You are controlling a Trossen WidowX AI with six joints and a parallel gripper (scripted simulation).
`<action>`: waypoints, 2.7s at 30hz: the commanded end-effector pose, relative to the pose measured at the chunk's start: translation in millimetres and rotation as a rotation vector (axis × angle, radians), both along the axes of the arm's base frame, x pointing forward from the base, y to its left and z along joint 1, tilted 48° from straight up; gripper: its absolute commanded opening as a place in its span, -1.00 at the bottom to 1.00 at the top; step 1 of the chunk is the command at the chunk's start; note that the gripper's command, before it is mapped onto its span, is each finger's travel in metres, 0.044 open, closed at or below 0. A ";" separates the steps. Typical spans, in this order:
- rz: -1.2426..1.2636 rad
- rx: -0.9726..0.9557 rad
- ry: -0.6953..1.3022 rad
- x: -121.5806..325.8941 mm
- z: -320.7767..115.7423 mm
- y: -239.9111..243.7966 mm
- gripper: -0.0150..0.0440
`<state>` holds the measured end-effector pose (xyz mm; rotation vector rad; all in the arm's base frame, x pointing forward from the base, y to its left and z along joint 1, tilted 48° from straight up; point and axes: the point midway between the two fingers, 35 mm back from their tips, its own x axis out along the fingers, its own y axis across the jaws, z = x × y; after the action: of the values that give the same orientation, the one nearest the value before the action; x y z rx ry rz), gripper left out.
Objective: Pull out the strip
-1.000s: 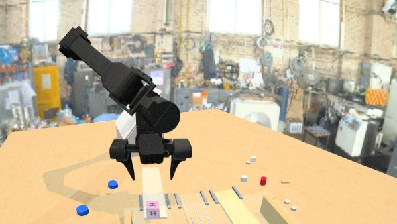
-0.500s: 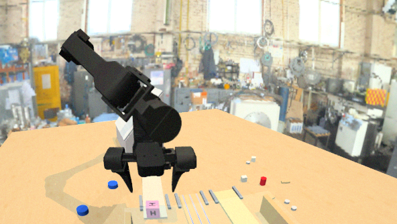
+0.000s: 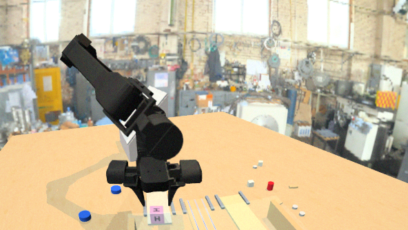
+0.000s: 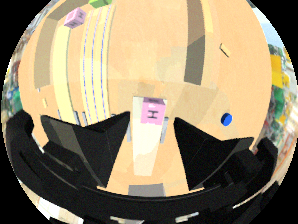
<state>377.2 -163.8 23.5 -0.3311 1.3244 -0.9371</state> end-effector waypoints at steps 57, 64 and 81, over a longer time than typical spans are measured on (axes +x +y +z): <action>-0.001 0.001 0.013 -58.8 -9.5 18.4 -0.49; -0.001 0.001 0.014 -78.4 -14.0 23.9 -0.49; -0.001 0.003 0.014 -93.0 6.4 54.9 -0.49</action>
<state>285.5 -110.6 27.5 -0.3414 1.3349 -0.9279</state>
